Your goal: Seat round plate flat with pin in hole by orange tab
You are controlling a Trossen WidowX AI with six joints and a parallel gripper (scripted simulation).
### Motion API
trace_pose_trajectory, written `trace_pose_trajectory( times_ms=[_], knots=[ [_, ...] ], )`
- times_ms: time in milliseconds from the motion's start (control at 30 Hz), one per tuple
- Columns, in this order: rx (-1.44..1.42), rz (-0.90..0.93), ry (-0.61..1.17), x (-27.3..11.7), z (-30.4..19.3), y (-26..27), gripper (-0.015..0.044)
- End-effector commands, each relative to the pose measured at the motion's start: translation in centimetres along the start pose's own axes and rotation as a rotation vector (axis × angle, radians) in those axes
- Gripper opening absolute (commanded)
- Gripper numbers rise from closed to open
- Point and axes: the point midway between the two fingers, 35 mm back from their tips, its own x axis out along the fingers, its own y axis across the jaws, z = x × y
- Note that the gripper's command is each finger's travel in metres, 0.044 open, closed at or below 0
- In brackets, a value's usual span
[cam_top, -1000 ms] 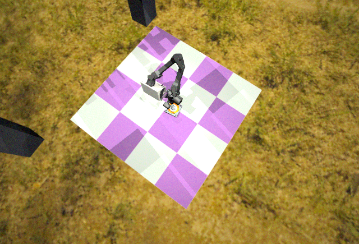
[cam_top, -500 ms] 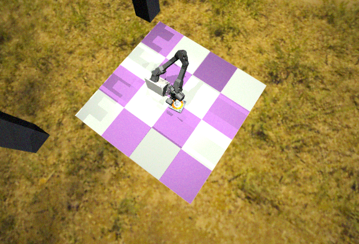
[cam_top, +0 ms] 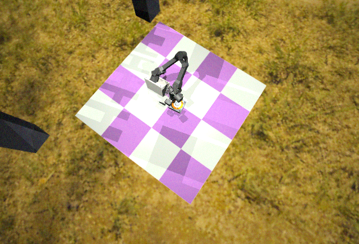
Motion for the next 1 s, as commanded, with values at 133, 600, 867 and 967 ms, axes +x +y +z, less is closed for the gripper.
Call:
trace_pose_trajectory(
  times_ms=[133, 600, 867, 967],
  knots=[
    [0.004, -0.004, 0.004, 0.1, -0.1, -0.7, 0.0],
    [0.004, -0.007, 0.003, -4.0, -0.6, -0.7, 0.0],
    [0.018, 0.001, 0.012, -3.5, -0.9, -0.7, 0.0],
    [0.018, 0.001, 0.012, -3.5, -0.9, -0.7, 0.0]
  ],
)
